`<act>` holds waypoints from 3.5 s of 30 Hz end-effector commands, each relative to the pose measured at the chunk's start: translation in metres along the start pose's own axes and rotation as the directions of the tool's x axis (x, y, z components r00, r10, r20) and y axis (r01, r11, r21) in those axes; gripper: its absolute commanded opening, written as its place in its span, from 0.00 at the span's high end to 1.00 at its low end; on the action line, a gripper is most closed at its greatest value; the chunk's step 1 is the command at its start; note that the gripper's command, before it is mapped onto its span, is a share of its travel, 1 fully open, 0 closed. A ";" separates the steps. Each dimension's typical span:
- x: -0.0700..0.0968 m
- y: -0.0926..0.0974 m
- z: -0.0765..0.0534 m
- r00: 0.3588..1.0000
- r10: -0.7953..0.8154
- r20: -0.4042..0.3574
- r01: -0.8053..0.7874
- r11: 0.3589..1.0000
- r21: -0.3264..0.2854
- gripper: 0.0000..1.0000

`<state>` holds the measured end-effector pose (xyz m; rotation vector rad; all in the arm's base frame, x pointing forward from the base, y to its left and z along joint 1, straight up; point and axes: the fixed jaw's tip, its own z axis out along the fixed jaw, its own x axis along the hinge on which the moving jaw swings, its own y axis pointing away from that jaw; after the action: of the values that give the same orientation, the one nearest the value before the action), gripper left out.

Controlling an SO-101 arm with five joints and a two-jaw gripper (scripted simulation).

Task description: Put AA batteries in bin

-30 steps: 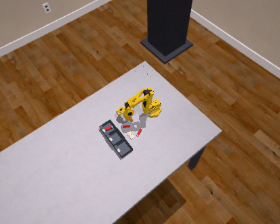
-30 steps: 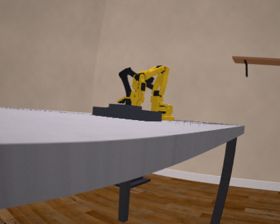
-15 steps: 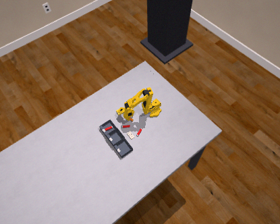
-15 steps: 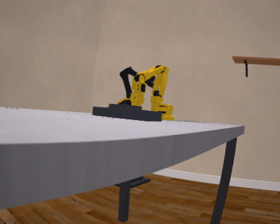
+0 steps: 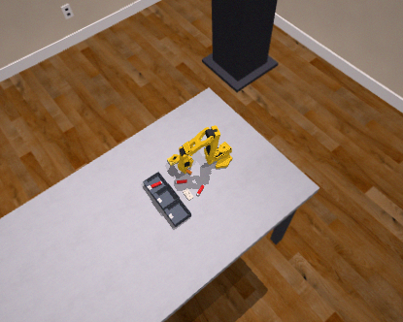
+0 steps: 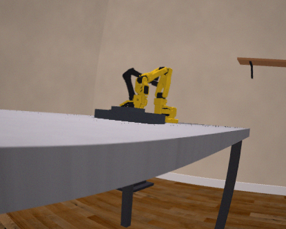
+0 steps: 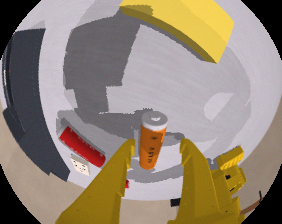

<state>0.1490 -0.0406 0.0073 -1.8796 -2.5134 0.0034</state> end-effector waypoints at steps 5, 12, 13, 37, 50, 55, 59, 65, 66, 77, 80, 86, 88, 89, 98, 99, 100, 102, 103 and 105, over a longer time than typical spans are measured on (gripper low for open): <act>-0.002 0.001 -0.001 1.000 0.017 0.007 -0.017 1.000 -0.013 0.81; -0.002 0.001 -0.001 1.000 0.017 0.007 -0.017 1.000 -0.013 0.85; -0.002 0.001 -0.001 1.000 0.017 0.007 -0.017 1.000 -0.013 0.85; -0.002 0.001 -0.001 1.000 0.017 0.007 -0.017 1.000 -0.013 1.00; -0.002 0.001 -0.001 1.000 0.017 0.007 -0.017 1.000 -0.013 1.00; -0.002 0.001 -0.001 1.000 0.017 0.007 -0.017 1.000 -0.013 1.00; -0.002 0.001 -0.001 1.000 0.017 0.007 -0.017 1.000 -0.013 1.00; -0.002 0.001 -0.002 1.000 0.017 0.007 -0.017 1.000 -0.013 1.00; -0.002 0.002 -0.003 1.000 0.017 0.007 -0.017 1.000 -0.013 1.00; -0.003 0.001 -0.025 1.000 0.017 0.007 -0.017 1.000 -0.013 1.00; -0.003 0.001 -0.031 1.000 0.017 0.007 -0.017 1.000 -0.013 1.00; -0.002 -0.002 -0.046 1.000 0.017 0.007 -0.017 1.000 -0.013 1.00; -0.002 -0.002 -0.048 1.000 0.017 0.007 -0.017 1.000 -0.013 1.00; -0.002 -0.003 -0.049 1.000 0.017 0.007 -0.017 1.000 -0.013 1.00; -0.002 -0.003 -0.050 1.000 0.015 0.007 -0.015 1.000 -0.013 1.00; -0.002 -0.002 -0.050 1.000 0.012 0.008 -0.012 1.000 -0.013 1.00; -0.002 -0.002 -0.051 1.000 0.008 0.008 -0.008 1.000 -0.014 1.00; -0.003 0.000 -0.051 1.000 -0.005 0.009 0.005 1.000 -0.015 1.00; -0.004 0.001 -0.052 1.000 -0.014 0.010 0.015 1.000 -0.016 1.00; -0.005 0.004 -0.053 0.999 -0.037 0.012 0.038 0.999 -0.018 1.00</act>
<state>0.1466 -0.0420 0.0530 -1.8626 -2.5086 0.0109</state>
